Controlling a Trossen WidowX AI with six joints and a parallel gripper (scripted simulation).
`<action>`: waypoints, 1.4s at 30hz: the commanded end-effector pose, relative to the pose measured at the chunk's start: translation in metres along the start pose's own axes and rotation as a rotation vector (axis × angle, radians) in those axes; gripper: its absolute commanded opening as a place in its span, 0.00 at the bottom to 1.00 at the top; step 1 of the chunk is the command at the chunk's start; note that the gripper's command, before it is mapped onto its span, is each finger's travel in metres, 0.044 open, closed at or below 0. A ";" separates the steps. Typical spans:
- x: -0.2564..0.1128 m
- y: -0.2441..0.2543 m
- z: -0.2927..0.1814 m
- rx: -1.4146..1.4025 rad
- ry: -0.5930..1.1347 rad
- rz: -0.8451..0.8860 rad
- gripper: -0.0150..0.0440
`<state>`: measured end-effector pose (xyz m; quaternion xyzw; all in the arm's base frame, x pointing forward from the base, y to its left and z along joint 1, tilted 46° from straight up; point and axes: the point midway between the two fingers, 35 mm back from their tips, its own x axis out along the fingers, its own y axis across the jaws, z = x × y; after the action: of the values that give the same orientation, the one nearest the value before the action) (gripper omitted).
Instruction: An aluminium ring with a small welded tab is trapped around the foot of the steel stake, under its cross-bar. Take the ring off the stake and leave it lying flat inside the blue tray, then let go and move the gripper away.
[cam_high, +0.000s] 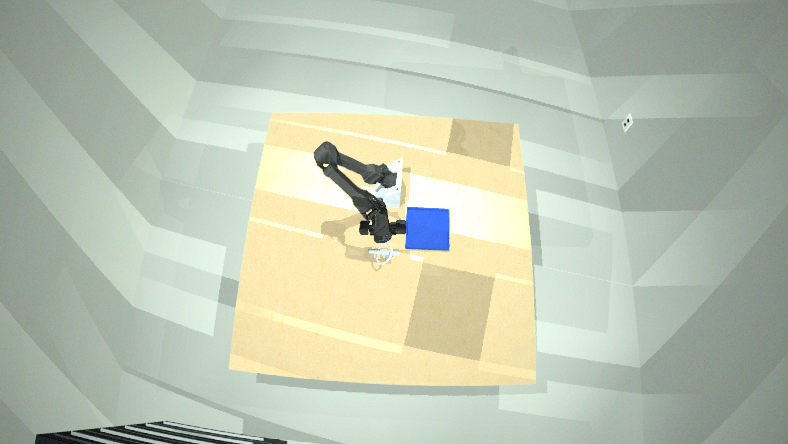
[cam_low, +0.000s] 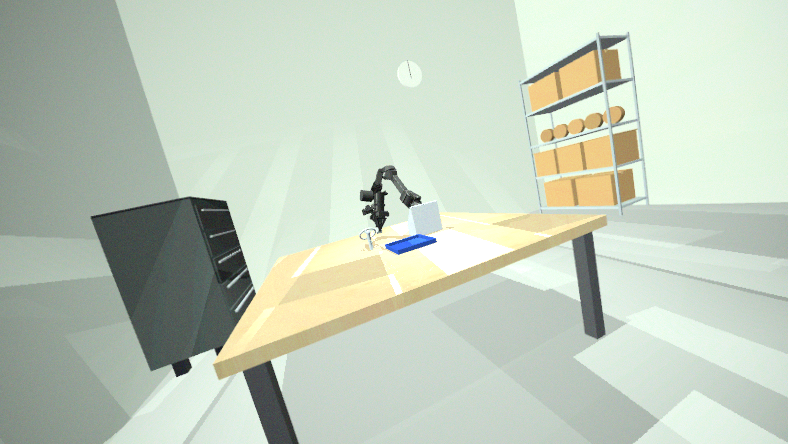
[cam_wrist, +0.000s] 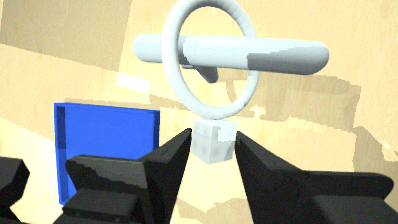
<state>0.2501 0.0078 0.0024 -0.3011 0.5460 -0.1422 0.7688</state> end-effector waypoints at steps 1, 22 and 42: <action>-0.001 -0.004 0.001 0.010 -0.011 0.028 0.25; 0.003 -0.023 -0.003 0.029 -0.054 0.125 0.25; -0.004 -0.030 -0.002 0.029 -0.054 0.125 0.25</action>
<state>0.2486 -0.0158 0.0203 -0.2602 0.5442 -0.0977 0.7916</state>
